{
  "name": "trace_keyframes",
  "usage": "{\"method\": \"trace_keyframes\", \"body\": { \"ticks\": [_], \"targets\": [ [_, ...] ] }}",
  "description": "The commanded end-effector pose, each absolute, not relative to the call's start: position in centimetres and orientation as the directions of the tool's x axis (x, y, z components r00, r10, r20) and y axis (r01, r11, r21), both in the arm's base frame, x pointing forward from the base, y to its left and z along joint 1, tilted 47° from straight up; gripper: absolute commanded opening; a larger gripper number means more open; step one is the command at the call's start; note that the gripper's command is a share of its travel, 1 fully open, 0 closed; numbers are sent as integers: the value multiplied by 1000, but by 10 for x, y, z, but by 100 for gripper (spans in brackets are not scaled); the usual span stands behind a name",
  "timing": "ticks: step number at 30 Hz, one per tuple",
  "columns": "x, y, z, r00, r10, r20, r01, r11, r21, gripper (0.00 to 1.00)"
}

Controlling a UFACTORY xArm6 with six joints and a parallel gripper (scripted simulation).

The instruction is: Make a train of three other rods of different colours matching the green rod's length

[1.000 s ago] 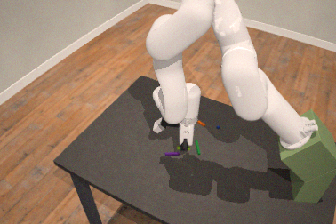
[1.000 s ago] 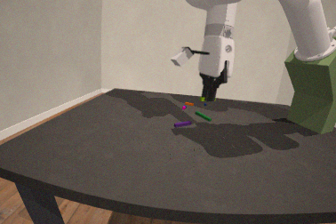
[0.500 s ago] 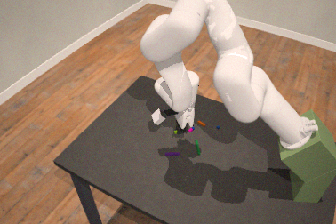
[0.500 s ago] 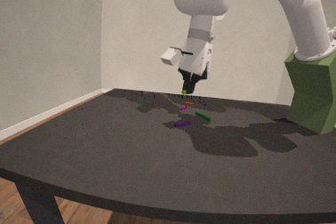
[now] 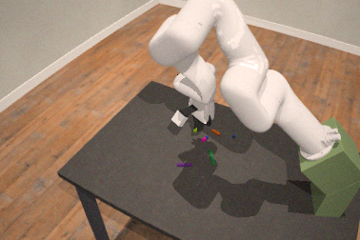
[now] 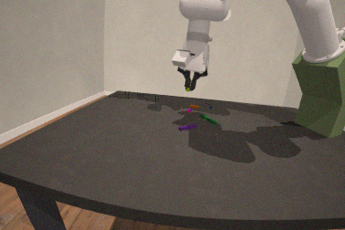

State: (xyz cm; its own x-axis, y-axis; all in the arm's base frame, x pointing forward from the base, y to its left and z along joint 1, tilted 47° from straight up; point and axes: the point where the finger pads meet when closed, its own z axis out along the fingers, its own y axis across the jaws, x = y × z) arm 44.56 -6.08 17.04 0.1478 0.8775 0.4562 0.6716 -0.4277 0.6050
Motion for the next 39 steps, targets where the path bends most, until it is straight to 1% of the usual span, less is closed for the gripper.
{"method": "trace_keyframes", "body": {
  "ticks": [1,21,39],
  "targets": [
    [448,-70,170,101,892,441,717,-372,589,4],
    [452,-69,166,101,892,440,717,-372,589,4],
    [495,-53,124,101,892,440,717,-372,589,4]
  ]
}}
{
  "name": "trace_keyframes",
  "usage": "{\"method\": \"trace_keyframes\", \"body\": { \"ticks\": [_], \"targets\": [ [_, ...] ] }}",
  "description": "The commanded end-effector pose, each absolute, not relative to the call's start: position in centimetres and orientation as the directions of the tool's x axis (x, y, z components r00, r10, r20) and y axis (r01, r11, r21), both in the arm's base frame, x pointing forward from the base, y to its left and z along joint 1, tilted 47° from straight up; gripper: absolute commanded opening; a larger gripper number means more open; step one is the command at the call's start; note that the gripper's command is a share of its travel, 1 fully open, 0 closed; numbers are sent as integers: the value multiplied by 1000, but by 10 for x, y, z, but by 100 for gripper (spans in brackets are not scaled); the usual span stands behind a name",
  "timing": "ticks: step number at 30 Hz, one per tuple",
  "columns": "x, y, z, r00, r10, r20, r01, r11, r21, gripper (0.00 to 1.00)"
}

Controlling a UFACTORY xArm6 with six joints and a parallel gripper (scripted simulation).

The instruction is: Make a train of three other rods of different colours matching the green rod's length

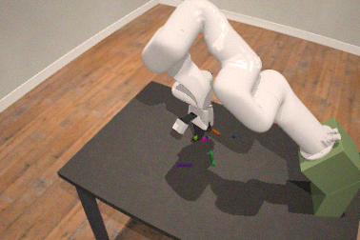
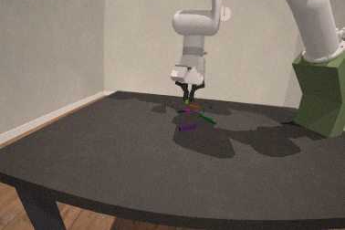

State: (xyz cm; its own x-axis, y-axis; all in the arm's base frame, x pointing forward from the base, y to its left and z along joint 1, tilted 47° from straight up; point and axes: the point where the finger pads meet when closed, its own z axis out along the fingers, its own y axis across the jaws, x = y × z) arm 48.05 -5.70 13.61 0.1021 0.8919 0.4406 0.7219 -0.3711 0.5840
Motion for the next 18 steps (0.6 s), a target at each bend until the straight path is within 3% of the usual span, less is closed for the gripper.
{"method": "trace_keyframes", "body": {
  "ticks": [1,18],
  "targets": [
    [497,-52,122,101,892,440,717,-372,589,4],
    [509,-48,110,101,892,440,717,-372,589,4]
  ]
}}
